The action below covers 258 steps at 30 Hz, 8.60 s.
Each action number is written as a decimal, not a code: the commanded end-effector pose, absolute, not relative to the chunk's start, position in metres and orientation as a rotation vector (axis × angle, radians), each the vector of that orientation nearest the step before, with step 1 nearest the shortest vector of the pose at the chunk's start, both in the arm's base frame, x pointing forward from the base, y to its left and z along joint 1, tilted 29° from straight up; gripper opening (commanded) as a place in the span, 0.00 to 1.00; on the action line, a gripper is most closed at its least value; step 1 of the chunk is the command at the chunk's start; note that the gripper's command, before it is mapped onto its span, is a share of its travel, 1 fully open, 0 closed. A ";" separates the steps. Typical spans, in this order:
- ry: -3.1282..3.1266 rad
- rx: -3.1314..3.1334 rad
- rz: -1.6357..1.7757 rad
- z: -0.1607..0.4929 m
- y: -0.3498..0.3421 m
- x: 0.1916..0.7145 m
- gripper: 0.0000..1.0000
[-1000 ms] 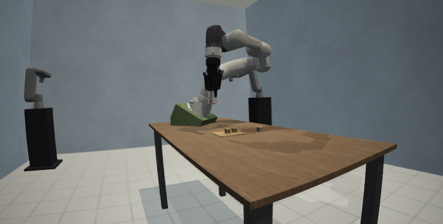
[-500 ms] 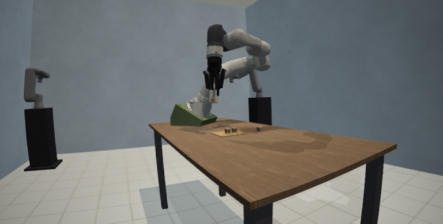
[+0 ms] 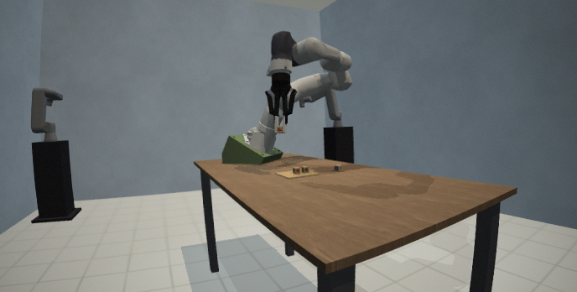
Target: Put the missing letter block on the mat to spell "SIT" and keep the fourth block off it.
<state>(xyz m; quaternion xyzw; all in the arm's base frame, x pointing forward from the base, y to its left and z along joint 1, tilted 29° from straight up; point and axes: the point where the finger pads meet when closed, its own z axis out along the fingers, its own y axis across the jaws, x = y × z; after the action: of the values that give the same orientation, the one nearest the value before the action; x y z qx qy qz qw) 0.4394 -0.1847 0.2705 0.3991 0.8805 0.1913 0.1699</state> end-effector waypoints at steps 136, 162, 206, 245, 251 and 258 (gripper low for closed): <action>2.117 -1.571 -0.010 0.220 -0.133 0.435 0.13; 1.962 -1.782 -0.052 0.207 -0.126 0.434 0.13; 1.950 -1.784 -0.050 0.123 -0.096 0.473 0.13; 1.949 -1.785 -0.051 0.123 -0.095 0.473 0.13; 1.947 -1.786 -0.051 0.123 -0.095 0.474 0.13; 1.946 -1.788 -0.052 0.124 -0.095 0.475 0.13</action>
<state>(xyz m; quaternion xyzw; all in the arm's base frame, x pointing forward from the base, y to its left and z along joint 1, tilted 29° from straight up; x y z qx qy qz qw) 0.4736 -0.0959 0.1233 -0.6532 0.7155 -0.0181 0.2470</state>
